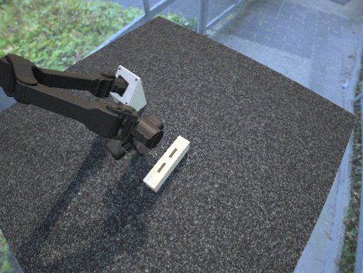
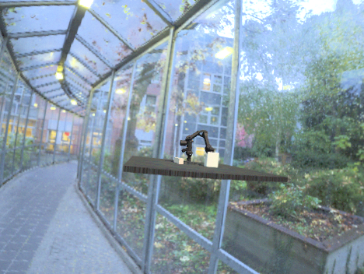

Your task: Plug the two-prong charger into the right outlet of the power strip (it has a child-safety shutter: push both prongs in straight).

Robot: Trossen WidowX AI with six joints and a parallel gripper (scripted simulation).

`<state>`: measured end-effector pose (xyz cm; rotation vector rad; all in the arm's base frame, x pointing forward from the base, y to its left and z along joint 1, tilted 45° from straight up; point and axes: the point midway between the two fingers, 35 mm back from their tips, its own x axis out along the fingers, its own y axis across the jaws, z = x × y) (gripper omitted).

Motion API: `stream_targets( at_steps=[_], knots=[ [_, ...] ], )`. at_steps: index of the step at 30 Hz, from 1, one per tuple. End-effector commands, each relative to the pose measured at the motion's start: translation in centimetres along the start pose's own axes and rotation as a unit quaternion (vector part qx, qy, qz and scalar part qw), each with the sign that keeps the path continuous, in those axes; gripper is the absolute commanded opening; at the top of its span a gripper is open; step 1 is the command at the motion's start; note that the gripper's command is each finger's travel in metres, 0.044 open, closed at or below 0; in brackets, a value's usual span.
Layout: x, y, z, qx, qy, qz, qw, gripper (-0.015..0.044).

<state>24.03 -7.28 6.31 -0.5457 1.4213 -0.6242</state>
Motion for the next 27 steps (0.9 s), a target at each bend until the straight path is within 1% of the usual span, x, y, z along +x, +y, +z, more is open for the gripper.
stream_targets(
  at_steps=[1,14,27],
  knots=[
    [0.3,-0.4,0.1,-0.021,0.000,-0.004,1.000,0.0000],
    [1.1,-1.5,0.2,-0.083,0.002,-0.009,0.996,0.0000],
    [1.1,-1.4,1.5,-0.096,0.002,-0.011,0.995,0.0000]
  ],
)
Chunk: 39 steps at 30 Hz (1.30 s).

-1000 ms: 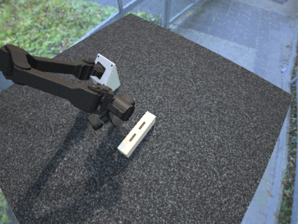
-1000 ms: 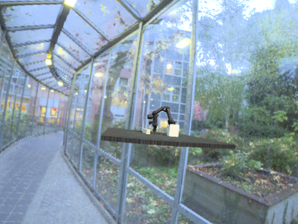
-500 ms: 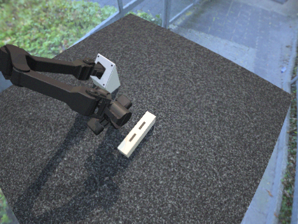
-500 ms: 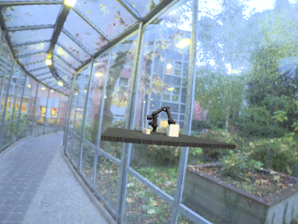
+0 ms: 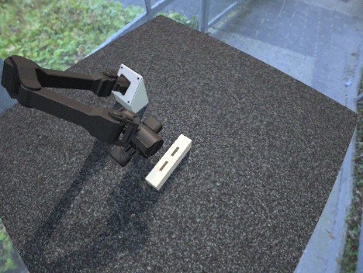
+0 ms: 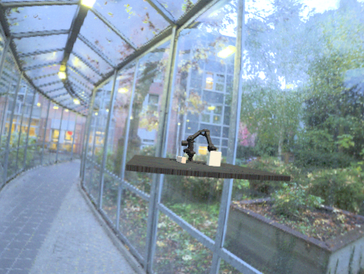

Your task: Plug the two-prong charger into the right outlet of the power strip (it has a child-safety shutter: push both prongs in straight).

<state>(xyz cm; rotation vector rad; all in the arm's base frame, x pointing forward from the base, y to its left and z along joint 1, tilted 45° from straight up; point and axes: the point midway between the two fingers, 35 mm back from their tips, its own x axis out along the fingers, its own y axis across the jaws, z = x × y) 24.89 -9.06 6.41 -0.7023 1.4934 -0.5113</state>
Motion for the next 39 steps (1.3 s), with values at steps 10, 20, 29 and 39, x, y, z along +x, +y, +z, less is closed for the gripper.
stream_targets(
  at_steps=[10,20,29,39],
  knots=[
    [0.0,-0.3,1.9,-0.016,-0.002,-0.004,1.000,0.0000],
    [0.1,-0.4,3.1,-0.029,-0.001,-0.005,1.000,0.0000],
    [0.2,-0.6,4.1,-0.039,-0.001,-0.006,0.999,0.0000],
    [0.2,-0.7,4.2,-0.040,-0.001,-0.006,0.999,0.0000]
  ],
)
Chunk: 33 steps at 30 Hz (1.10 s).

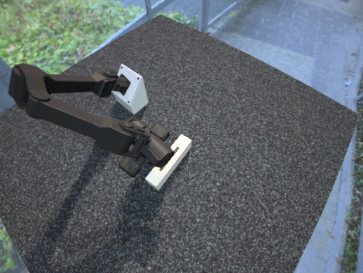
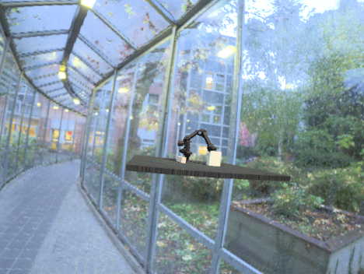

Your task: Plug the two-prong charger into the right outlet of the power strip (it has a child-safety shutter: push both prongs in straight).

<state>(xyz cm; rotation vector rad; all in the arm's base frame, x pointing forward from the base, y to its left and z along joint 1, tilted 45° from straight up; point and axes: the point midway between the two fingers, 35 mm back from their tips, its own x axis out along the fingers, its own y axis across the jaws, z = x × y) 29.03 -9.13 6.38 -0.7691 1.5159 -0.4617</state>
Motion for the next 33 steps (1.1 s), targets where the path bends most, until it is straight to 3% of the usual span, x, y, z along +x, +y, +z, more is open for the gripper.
stream_targets(
  at_steps=[1,33],
  knots=[
    [-0.04,-0.16,0.09,-0.001,0.000,-0.002,1.000,0.0000],
    [-0.12,-0.27,0.61,-0.001,0.000,-0.002,1.000,0.0000]
  ],
)
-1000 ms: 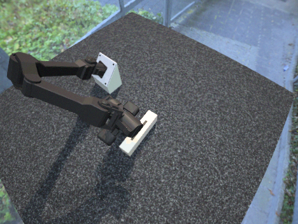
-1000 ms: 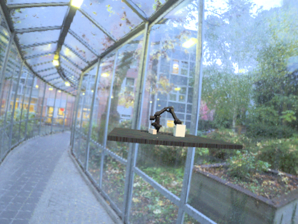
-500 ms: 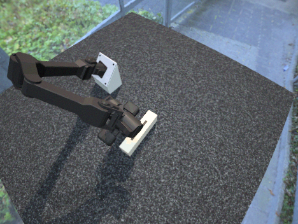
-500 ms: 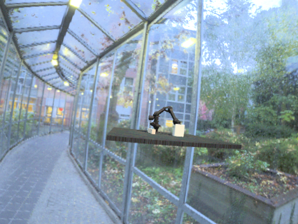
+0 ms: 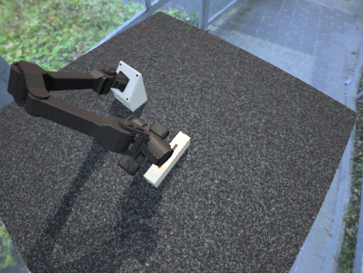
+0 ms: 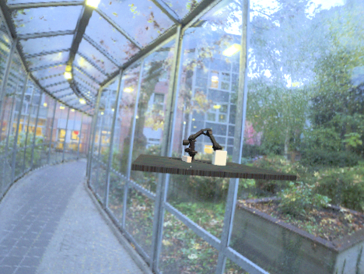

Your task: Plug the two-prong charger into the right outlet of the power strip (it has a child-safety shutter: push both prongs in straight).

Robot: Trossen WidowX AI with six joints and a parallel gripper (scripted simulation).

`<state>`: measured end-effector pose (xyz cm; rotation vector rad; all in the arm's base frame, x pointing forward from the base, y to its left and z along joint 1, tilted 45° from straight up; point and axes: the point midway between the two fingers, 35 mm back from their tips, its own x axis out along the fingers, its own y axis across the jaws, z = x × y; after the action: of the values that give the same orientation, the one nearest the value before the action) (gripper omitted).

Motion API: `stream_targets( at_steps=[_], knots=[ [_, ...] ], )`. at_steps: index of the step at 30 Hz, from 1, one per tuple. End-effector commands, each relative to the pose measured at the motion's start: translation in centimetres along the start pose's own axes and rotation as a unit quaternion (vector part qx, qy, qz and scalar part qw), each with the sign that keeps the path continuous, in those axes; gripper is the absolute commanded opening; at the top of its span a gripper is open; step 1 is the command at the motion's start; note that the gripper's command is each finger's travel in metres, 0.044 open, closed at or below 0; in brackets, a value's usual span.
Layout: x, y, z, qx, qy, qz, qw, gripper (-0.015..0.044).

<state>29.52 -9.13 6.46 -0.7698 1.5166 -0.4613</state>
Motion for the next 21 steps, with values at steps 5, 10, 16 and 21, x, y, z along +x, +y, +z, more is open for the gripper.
stream_targets(
  at_steps=[5,10,16,21],
  knots=[
    [-0.10,-0.12,0.24,-0.001,0.000,-0.002,1.000,0.0000],
    [-0.11,-0.12,0.34,-0.001,0.000,-0.002,1.000,0.0000],
    [-0.13,-0.11,0.45,-0.001,-0.001,-0.002,1.000,0.0000],
    [-0.13,-0.11,0.46,-0.001,-0.001,-0.002,1.000,0.0000]
  ],
)
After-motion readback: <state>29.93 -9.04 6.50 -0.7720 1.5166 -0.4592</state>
